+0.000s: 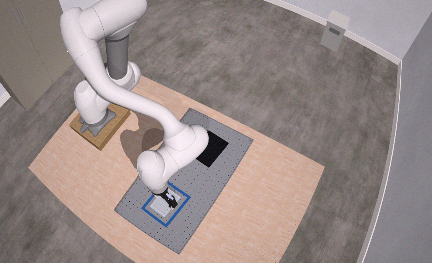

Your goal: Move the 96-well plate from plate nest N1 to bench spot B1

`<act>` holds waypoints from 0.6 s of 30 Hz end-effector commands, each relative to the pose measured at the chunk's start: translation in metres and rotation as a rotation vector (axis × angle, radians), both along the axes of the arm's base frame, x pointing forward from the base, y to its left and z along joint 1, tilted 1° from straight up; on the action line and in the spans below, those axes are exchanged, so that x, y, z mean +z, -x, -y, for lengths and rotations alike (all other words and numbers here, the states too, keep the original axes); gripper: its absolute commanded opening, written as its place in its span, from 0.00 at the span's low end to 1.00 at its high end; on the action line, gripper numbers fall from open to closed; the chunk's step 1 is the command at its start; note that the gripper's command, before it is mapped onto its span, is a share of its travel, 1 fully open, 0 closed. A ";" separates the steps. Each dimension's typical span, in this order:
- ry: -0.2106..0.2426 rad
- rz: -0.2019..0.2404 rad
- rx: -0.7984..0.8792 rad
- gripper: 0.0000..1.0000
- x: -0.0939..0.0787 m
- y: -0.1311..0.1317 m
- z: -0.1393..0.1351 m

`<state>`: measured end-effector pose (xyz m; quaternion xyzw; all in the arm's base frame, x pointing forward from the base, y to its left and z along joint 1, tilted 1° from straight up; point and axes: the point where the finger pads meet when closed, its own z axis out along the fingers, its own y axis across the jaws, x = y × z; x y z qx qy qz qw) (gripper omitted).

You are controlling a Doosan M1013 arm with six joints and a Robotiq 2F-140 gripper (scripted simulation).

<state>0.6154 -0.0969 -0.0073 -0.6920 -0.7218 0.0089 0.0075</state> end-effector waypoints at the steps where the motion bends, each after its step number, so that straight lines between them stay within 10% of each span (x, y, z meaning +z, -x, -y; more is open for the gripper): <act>1: 0.000 0.000 0.000 0.00 0.000 0.000 0.000; 18: 0.000 0.000 0.000 0.00 -0.003 0.000 0.000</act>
